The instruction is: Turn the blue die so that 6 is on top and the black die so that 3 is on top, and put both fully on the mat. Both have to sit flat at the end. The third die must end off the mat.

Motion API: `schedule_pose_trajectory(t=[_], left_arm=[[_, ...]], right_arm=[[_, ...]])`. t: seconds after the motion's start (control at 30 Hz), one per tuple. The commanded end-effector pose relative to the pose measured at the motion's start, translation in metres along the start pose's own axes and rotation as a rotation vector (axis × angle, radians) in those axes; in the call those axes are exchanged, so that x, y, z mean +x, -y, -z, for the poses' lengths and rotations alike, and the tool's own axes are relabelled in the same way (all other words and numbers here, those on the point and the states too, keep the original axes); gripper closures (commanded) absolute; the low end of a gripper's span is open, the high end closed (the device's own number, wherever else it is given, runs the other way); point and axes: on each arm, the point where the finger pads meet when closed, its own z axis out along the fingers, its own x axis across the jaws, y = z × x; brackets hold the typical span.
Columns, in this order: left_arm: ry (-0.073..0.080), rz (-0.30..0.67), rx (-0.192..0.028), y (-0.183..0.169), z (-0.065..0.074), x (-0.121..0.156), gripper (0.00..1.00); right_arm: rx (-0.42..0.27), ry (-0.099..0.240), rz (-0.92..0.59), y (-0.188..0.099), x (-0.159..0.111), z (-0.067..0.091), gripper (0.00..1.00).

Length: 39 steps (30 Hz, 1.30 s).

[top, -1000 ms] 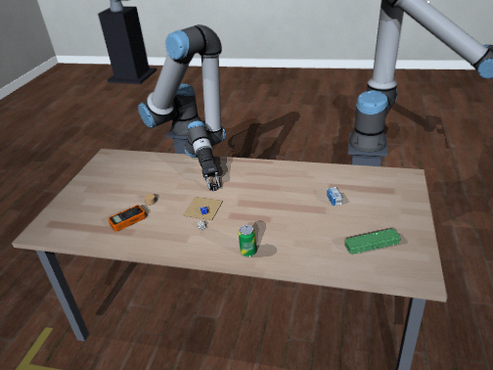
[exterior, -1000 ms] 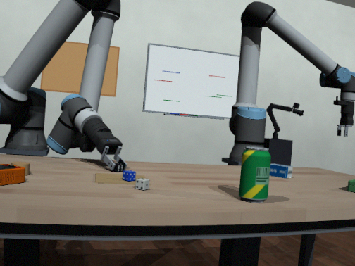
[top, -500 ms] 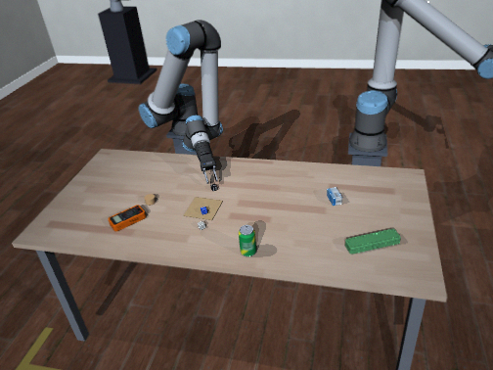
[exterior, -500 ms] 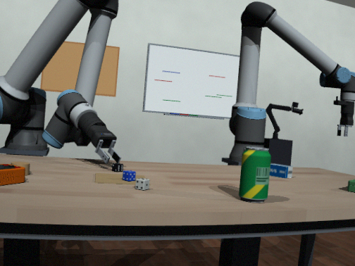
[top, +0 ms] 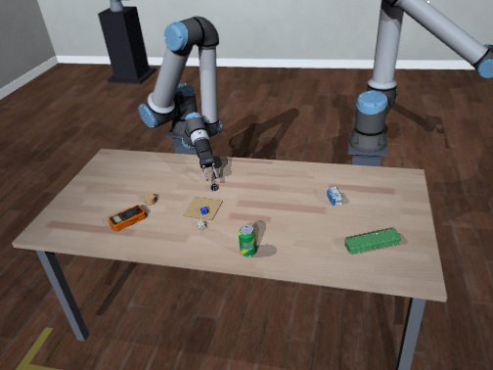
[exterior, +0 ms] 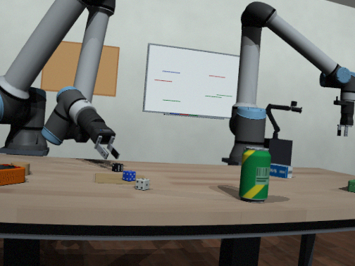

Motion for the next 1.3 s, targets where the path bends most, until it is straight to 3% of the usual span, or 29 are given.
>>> schedule_pose_trajectory(t=[0.0,0.47,0.93,1.27], left_arm=[[0.000,0.000,-0.002,-0.001,0.001,0.000,0.00],[0.000,0.000,-0.002,-0.001,0.001,0.000,0.00],[0.000,0.000,-0.002,-0.001,0.001,0.000,0.00],[0.000,0.000,-0.002,-0.001,0.001,0.000,0.00]], right_arm=[[-0.001,0.000,0.000,-0.015,0.000,0.008,0.21],[-0.001,0.000,0.000,-0.046,0.000,0.024,0.21],[0.009,0.000,0.000,-0.047,0.000,0.024,0.21],[0.071,0.000,0.001,-0.049,0.001,0.021,0.21]])
